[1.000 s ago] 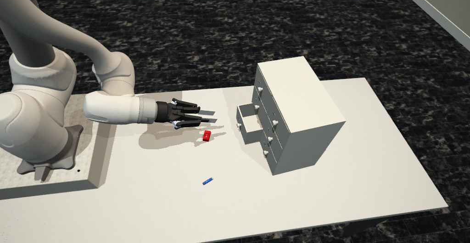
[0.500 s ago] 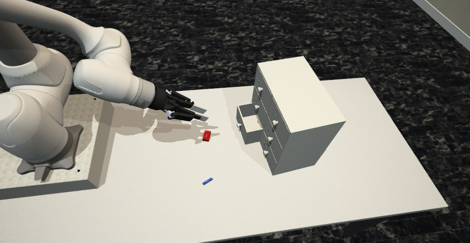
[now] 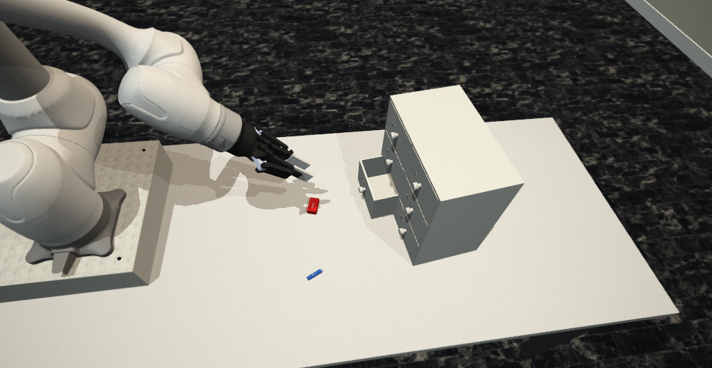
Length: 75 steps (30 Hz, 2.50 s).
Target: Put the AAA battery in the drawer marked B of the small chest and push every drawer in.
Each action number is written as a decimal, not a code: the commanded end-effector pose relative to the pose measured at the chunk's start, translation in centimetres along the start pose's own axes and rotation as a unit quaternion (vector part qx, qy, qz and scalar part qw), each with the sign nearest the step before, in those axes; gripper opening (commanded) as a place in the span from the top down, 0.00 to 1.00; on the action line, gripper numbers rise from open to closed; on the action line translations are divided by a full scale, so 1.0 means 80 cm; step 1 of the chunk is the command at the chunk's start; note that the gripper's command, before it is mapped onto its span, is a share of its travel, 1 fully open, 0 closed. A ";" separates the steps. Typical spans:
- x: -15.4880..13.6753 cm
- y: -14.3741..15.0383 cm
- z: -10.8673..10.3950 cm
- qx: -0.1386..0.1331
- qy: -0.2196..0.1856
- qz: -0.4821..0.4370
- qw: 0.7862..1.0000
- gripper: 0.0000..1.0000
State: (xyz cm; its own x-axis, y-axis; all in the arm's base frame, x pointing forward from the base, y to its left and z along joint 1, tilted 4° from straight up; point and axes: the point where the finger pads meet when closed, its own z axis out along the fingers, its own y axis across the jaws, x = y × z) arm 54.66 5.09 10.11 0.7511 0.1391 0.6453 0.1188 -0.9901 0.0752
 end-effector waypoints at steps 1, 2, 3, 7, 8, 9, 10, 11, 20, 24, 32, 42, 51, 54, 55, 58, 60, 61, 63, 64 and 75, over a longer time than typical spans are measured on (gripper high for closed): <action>0.000 0.003 -0.002 0.013 -0.007 0.000 1.000 0.80; 0.000 0.004 -0.002 0.012 -0.009 0.000 1.000 0.80; 0.000 0.006 -0.002 0.010 -0.009 0.000 1.000 0.80; 0.002 0.005 -0.006 0.011 -0.019 0.000 1.000 0.80; 0.002 0.005 -0.007 0.011 -0.024 0.000 1.000 0.80; 0.001 0.006 -0.009 0.010 -0.029 0.000 1.000 0.80; 0.001 0.008 -0.010 0.008 -0.034 0.000 0.999 0.80; 0.001 0.008 -0.014 0.008 -0.047 0.000 0.999 0.80; -0.004 0.009 -0.057 0.007 -0.195 -0.001 0.981 0.80; -0.005 0.010 -0.077 0.006 -0.263 -0.002 0.965 0.80; -0.007 0.010 -0.096 0.006 -0.325 -0.002 0.946 0.80; -0.008 0.010 -0.103 0.006 -0.345 -0.002 0.938 0.80; -0.008 0.010 -0.103 0.006 -0.345 -0.002 0.938 0.80; -0.008 0.010 -0.103 0.006 -0.345 -0.002 0.938 0.80; -0.008 0.010 -0.103 0.006 -0.345 -0.002 0.938 0.80; -0.008 0.010 -0.103 0.006 -0.345 -0.002 0.938 0.80; -0.008 0.010 -0.103 0.006 -0.345 -0.002 0.938 0.80; -0.008 0.010 -0.103 0.006 -0.345 -0.002 0.938 0.80; -0.008 0.018 -0.095 0.008 -0.345 -0.008 0.938 0.80; -0.008 0.018 -0.095 0.008 -0.345 -0.008 0.938 0.80; -0.045 0.159 0.028 0.043 -0.343 -0.103 0.933 0.80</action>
State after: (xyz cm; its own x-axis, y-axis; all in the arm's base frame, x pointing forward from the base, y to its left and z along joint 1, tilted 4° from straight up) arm 52.94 -3.60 10.37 0.9658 0.2589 -0.0153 0.2593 -0.9630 0.0735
